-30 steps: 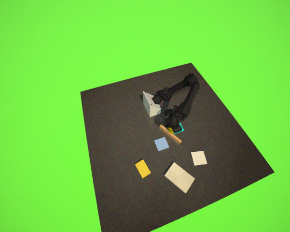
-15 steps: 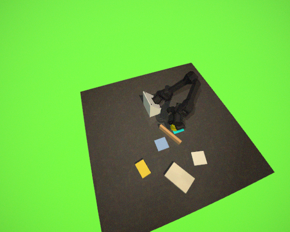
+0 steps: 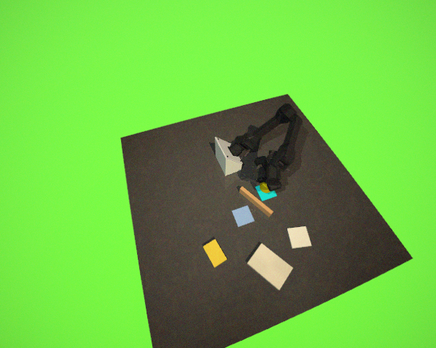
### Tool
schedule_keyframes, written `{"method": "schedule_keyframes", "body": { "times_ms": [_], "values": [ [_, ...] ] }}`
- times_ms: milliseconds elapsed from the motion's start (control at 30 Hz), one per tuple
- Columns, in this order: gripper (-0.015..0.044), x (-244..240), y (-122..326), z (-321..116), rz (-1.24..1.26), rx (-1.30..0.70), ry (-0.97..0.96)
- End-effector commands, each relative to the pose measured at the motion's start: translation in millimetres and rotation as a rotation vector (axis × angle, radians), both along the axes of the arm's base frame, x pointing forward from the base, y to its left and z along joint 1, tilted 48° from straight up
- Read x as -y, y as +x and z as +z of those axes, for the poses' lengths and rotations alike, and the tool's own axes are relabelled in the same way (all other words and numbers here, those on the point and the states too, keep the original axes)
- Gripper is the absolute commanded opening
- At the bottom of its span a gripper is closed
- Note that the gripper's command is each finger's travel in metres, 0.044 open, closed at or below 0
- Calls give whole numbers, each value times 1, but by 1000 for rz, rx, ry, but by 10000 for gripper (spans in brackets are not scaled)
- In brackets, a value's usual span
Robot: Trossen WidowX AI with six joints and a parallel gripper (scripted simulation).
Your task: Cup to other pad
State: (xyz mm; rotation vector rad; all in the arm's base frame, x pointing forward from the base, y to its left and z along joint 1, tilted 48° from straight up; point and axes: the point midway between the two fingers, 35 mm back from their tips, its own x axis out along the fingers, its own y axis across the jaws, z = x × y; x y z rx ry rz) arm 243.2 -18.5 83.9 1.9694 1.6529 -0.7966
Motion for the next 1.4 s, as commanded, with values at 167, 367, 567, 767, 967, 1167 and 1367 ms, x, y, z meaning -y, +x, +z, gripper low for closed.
{"method": "schedule_keyframes", "body": {
  "times_ms": [167,367,567,767,967,1167,1367],
  "values": [
    [0,-10,-5,14,-4,3,1],
    [0,-15,-7,17,-4,3,2],
    [0,-20,-6,12,-5,3,1],
    [0,-25,-5,7,-5,4,1],
    [0,-31,-4,2,-5,4,1],
    [0,-37,-3,-4,-5,4,0],
    [0,-42,-2,-8,-5,4,0]
  ]
}}
